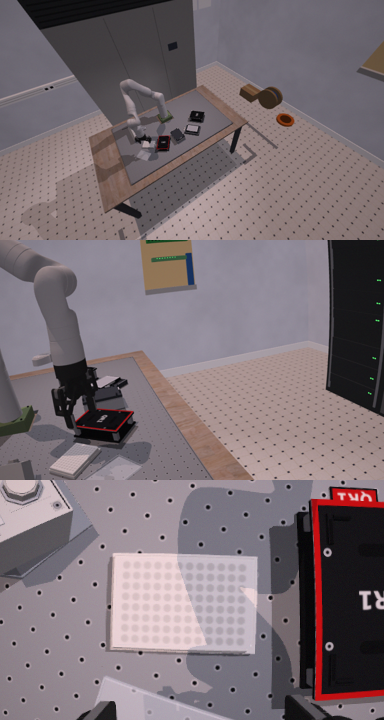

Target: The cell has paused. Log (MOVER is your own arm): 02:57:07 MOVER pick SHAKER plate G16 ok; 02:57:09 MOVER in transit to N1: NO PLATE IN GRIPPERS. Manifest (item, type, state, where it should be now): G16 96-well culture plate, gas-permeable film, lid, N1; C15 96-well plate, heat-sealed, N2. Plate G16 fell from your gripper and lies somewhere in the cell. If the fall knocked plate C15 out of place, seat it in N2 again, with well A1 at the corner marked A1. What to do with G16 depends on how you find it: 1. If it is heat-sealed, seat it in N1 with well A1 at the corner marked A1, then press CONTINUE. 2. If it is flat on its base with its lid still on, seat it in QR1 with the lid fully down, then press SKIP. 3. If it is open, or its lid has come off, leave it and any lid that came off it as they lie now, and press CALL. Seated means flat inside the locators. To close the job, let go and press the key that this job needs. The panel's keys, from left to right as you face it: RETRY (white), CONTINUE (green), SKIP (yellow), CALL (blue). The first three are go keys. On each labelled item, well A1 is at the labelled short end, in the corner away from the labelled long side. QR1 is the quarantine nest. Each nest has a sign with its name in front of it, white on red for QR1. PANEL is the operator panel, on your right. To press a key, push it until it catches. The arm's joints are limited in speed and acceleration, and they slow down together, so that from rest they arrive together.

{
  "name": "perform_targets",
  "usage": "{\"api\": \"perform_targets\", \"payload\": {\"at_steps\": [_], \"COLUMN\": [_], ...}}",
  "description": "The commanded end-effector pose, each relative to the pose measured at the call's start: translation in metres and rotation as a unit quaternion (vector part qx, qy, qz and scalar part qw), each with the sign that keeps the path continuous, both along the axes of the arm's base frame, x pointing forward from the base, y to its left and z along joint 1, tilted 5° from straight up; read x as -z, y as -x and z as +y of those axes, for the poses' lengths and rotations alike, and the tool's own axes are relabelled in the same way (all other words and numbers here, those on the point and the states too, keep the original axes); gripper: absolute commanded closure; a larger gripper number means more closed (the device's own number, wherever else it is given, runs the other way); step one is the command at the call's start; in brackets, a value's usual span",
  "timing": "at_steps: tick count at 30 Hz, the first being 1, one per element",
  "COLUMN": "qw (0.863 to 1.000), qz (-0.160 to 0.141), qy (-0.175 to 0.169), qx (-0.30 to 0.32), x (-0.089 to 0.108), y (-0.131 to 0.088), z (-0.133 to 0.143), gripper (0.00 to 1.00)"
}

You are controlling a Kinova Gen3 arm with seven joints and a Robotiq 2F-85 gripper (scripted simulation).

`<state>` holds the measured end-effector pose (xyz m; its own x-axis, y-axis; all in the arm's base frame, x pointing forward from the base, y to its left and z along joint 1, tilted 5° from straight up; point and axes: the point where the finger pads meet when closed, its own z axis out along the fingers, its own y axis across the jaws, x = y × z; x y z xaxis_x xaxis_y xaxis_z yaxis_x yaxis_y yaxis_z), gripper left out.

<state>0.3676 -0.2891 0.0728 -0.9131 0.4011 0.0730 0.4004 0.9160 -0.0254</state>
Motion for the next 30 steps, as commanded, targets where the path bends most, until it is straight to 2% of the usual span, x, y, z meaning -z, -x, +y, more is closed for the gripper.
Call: {"api": "perform_targets", "payload": {"at_steps": [1,30], "qw": [1.0,1.0], "qz": [0.0,0.0], "qy": [-0.001,-0.001], "qx": [-0.003,-0.003], "x": [0.001,0.004], "y": [-0.008,-0.053], "z": [0.012,0.082], "gripper": [0.0,0.0]}}
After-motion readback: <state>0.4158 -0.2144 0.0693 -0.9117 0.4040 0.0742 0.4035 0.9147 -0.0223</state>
